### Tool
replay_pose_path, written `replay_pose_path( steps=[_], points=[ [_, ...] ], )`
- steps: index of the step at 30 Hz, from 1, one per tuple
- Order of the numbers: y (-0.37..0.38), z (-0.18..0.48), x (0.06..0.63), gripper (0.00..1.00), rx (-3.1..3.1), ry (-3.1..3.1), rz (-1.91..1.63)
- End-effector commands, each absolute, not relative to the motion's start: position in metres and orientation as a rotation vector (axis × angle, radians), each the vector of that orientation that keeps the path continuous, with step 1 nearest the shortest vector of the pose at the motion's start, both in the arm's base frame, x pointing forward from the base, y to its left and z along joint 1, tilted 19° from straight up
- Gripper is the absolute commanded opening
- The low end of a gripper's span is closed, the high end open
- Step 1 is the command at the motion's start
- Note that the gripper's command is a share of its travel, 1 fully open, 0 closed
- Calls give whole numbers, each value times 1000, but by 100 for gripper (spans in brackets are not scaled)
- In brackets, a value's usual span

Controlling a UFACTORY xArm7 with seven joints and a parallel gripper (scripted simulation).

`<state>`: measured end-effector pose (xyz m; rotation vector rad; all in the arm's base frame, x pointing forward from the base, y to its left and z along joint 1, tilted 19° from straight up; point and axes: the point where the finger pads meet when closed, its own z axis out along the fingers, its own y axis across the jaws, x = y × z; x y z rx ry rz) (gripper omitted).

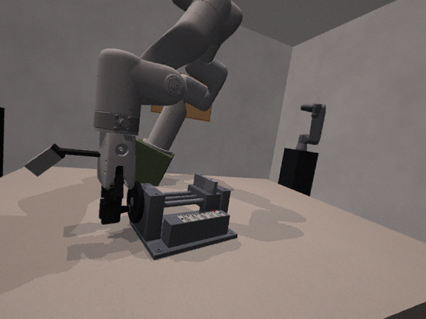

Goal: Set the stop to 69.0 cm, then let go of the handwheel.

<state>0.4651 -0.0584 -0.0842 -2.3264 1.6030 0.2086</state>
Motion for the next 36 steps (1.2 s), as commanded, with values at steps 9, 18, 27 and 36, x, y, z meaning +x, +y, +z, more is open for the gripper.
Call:
replay_pose_path(
  steps=[9, 18, 27, 36],
  points=[
    [-52, -87, 484, 6, -2326, 1605, 204],
    [-49, -82, 494, 6, -2326, 1605, 204],
    [-49, -68, 505, 6, -2326, 1605, 204],
    [-53, -55, 507, 6, -2326, 1605, 204]
  ],
)
